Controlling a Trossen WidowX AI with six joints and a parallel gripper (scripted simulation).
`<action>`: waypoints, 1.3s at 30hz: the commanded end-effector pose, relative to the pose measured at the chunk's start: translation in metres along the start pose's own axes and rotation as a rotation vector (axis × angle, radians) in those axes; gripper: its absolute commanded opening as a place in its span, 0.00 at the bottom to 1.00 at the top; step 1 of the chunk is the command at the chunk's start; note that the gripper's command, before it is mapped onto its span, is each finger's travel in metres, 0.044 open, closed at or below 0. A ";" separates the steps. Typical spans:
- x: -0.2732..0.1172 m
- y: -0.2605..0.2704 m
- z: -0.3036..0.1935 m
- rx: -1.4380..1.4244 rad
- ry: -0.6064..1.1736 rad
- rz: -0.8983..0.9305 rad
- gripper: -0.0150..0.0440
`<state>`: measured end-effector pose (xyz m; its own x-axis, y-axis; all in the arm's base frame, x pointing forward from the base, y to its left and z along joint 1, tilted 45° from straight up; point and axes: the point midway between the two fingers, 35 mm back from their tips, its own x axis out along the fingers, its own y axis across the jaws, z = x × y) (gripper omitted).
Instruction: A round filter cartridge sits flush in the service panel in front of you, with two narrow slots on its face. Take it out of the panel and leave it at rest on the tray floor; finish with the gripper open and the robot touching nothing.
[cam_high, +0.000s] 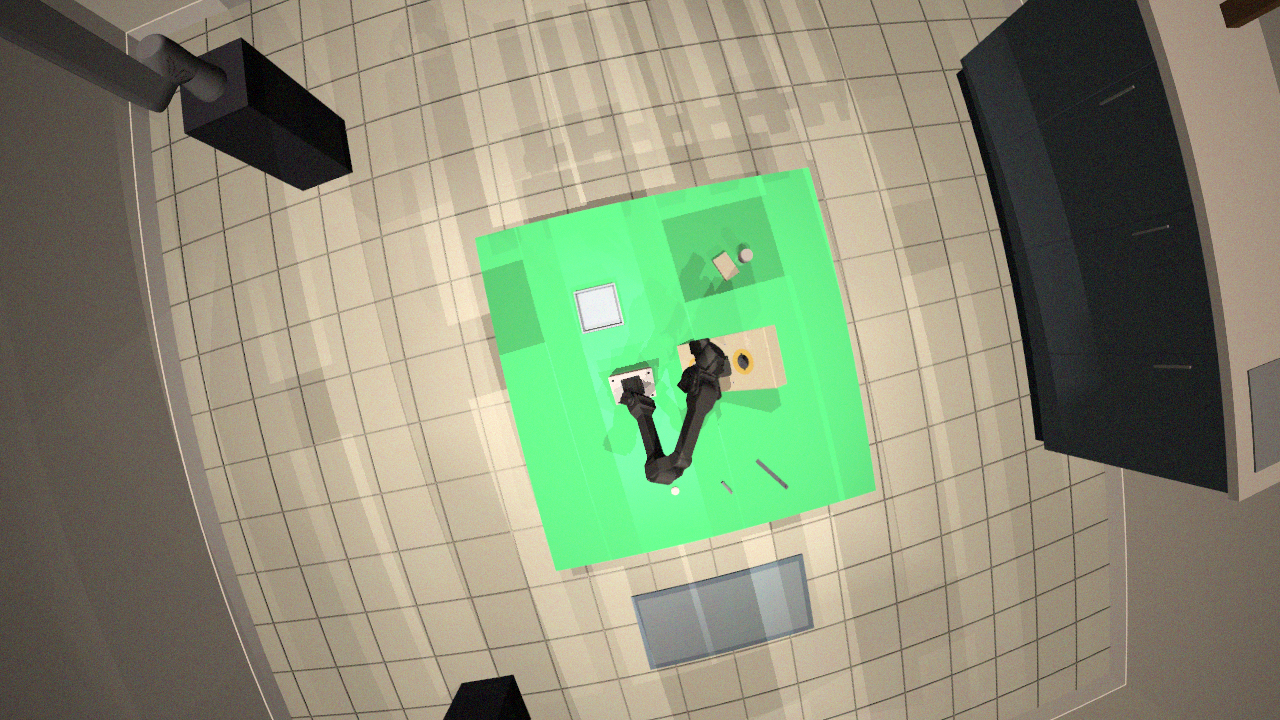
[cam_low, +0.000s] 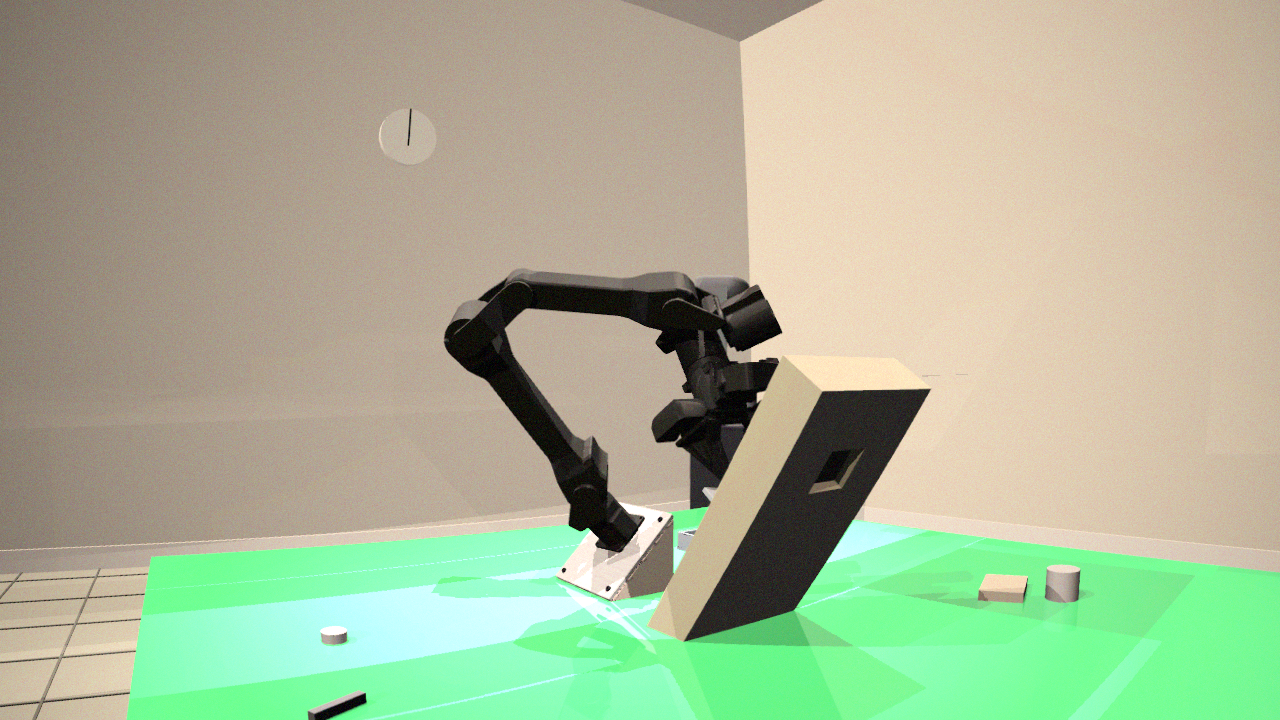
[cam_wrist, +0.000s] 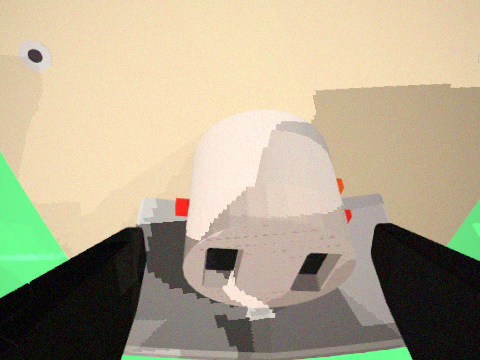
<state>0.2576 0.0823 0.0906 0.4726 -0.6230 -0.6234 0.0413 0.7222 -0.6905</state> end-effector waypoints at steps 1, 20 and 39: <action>0.008 -0.002 -0.002 -0.009 -0.001 -0.009 0.77; 0.008 -0.001 0.000 0.000 0.000 -0.003 0.61; -0.005 -0.001 0.023 -0.001 -0.001 -0.004 0.25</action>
<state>0.2721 0.0872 0.0971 0.4673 -0.6255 -0.6248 0.0358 0.7196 -0.6935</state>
